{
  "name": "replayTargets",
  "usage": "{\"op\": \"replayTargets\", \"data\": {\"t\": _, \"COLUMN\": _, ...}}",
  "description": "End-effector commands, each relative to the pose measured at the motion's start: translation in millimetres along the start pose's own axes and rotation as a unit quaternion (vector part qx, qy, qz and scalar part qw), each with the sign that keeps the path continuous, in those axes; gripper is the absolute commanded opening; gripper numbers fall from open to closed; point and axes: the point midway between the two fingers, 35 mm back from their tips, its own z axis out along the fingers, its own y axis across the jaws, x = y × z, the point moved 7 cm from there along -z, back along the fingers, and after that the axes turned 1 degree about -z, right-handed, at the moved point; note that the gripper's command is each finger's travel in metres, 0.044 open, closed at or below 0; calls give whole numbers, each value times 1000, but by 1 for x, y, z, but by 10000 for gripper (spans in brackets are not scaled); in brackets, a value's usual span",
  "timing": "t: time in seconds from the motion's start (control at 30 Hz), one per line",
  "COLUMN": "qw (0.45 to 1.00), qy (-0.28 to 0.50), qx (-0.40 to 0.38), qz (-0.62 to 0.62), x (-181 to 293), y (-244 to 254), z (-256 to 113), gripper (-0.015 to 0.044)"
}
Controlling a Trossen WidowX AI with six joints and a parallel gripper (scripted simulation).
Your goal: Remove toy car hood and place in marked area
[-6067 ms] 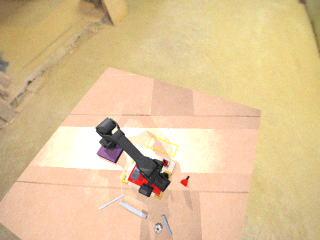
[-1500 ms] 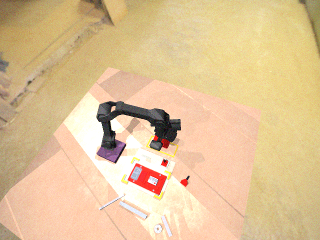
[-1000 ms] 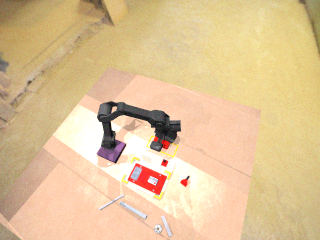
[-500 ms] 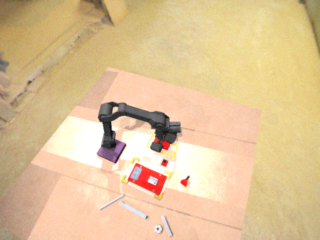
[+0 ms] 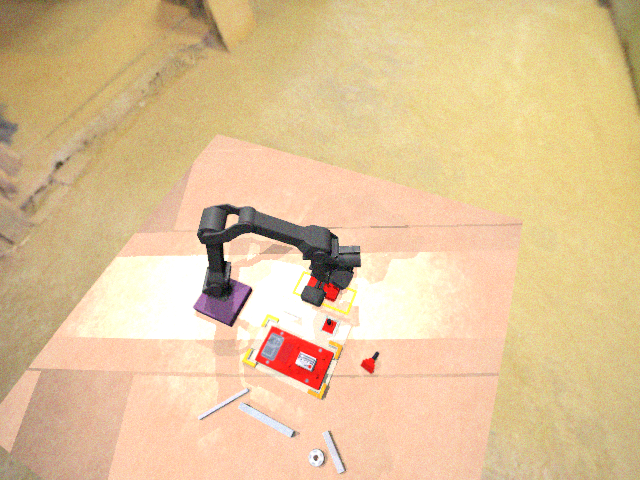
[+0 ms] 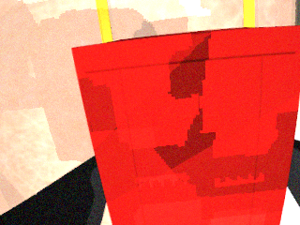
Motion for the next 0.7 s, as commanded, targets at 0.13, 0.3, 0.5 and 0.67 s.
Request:
{"op": "replayTargets", "data": {"t": 0.13, "qw": 1000, "qy": -1, "qx": 2, "qz": 2, "x": 0, "y": -1, "z": 7, "gripper": 0}}
{"op": "replayTargets", "data": {"t": 0.3, "qw": 1000, "qy": -1, "qx": 2, "qz": 2, "x": 1, "y": -1, "z": 11, "gripper": 0}}
{"op": "replayTargets", "data": {"t": 0.5, "qw": 1000, "qy": -1, "qx": 2, "qz": 2, "x": 1, "y": -1, "z": 16, "gripper": 0}}
{"op": "replayTargets", "data": {"t": 0.67, "qw": 1000, "qy": -1, "qx": 2, "qz": 2, "x": 2, "y": -1, "z": 18, "gripper": 0}}
